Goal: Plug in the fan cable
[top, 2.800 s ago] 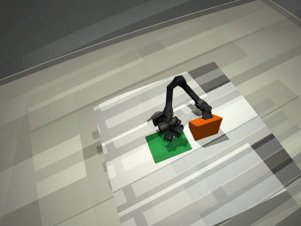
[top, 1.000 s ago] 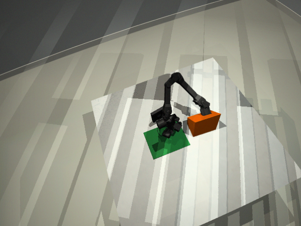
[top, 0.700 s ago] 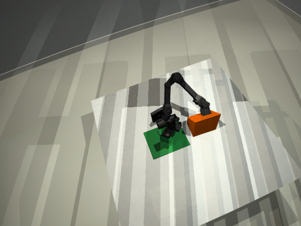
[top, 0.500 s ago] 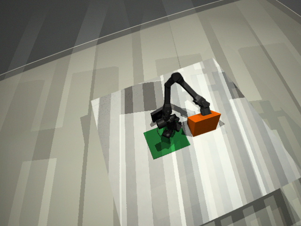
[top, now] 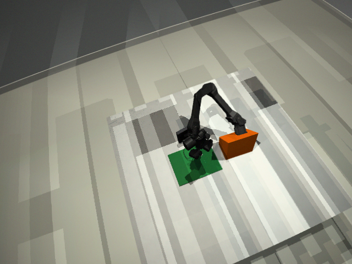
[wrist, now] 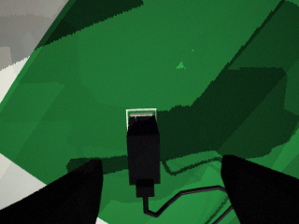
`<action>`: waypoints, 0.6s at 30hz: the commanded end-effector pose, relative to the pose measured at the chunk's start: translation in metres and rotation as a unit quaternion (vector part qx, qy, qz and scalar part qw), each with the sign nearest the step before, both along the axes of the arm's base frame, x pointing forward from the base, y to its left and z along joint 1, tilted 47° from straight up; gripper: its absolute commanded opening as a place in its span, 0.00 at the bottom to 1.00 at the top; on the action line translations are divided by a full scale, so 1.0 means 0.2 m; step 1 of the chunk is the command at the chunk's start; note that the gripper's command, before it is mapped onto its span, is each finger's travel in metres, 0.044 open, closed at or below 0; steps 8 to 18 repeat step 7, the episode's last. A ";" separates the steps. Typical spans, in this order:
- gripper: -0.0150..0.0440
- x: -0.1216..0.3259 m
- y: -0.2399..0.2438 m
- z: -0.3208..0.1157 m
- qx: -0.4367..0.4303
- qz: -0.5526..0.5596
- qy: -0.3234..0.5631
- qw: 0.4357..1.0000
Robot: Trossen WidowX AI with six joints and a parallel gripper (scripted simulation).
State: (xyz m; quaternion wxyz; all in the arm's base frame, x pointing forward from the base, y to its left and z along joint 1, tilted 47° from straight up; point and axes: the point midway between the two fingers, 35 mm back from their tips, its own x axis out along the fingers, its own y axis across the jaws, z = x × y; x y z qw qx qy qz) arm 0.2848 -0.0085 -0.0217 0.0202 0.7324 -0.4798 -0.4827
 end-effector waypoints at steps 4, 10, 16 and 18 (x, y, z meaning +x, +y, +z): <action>0.69 -0.05 0.31 -0.31 0.004 0.006 0.005 1.000; 0.69 -0.08 0.38 -0.40 0.002 0.005 0.004 1.000; 0.69 -0.08 0.38 -0.40 0.002 0.005 0.004 1.000; 0.69 -0.08 0.38 -0.40 0.002 0.005 0.004 1.000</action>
